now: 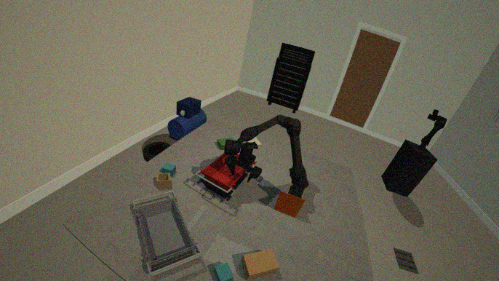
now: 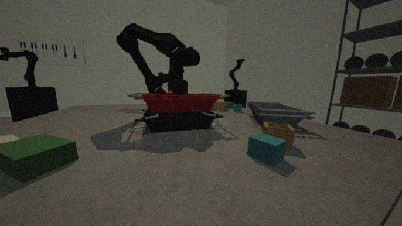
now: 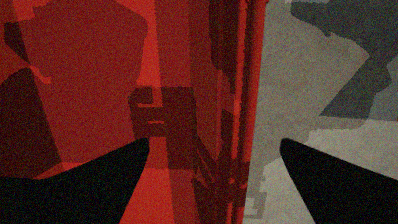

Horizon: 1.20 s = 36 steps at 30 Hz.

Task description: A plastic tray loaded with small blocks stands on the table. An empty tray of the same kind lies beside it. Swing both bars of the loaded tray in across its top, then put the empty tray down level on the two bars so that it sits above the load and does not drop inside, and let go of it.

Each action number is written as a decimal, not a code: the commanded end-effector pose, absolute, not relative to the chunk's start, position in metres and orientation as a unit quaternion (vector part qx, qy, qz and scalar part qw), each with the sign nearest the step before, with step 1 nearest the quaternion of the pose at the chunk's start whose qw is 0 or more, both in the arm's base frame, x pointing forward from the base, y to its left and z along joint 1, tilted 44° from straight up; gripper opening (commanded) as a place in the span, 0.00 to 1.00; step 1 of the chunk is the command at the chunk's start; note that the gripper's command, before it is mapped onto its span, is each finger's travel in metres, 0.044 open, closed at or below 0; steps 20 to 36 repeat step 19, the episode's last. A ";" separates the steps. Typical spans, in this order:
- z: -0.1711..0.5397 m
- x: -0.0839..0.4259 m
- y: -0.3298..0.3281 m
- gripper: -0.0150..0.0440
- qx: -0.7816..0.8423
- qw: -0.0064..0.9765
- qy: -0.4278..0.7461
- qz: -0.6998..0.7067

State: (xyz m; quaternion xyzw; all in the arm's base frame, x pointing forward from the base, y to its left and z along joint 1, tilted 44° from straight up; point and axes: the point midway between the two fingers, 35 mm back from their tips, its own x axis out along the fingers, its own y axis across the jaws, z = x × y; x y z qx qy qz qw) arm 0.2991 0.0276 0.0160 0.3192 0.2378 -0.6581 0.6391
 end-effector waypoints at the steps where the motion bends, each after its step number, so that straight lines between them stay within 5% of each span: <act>1: 0.023 0.301 0.036 1.00 0.322 0.638 0.238 -0.657; 17: 0.090 0.298 0.100 1.00 0.321 0.637 0.241 -0.658; 36: 0.093 0.297 0.102 1.00 0.320 0.637 0.241 -0.658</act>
